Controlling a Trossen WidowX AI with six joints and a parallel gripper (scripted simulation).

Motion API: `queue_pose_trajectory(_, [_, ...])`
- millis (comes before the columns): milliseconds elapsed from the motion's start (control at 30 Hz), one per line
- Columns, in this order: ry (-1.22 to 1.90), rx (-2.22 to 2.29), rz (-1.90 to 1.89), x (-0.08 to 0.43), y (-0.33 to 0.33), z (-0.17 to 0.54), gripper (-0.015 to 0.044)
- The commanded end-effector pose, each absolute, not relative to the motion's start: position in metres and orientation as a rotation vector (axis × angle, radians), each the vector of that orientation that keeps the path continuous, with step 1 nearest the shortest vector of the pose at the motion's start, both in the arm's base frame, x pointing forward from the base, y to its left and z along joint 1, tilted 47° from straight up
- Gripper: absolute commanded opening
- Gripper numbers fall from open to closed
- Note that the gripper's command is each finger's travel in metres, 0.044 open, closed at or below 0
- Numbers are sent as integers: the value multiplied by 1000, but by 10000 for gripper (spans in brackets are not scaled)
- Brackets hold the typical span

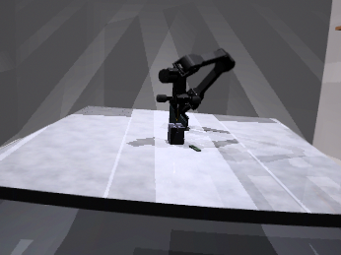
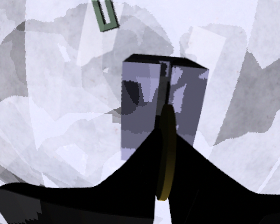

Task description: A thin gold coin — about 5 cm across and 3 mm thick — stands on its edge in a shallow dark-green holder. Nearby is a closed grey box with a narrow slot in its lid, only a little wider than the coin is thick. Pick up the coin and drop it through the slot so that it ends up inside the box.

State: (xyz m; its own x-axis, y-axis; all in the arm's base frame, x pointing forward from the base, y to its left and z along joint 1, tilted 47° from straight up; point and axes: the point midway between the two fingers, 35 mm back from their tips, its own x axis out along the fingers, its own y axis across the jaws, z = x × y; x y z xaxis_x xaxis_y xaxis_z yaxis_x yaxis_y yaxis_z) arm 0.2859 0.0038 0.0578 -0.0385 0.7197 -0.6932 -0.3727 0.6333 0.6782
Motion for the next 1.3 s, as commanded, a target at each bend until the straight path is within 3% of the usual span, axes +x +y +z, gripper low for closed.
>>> queue_pose_trajectory(0, [1342,328,903,285,3,56,0])
queue_pose_trajectory(1267, [1340,332,898,280,6,51,0])
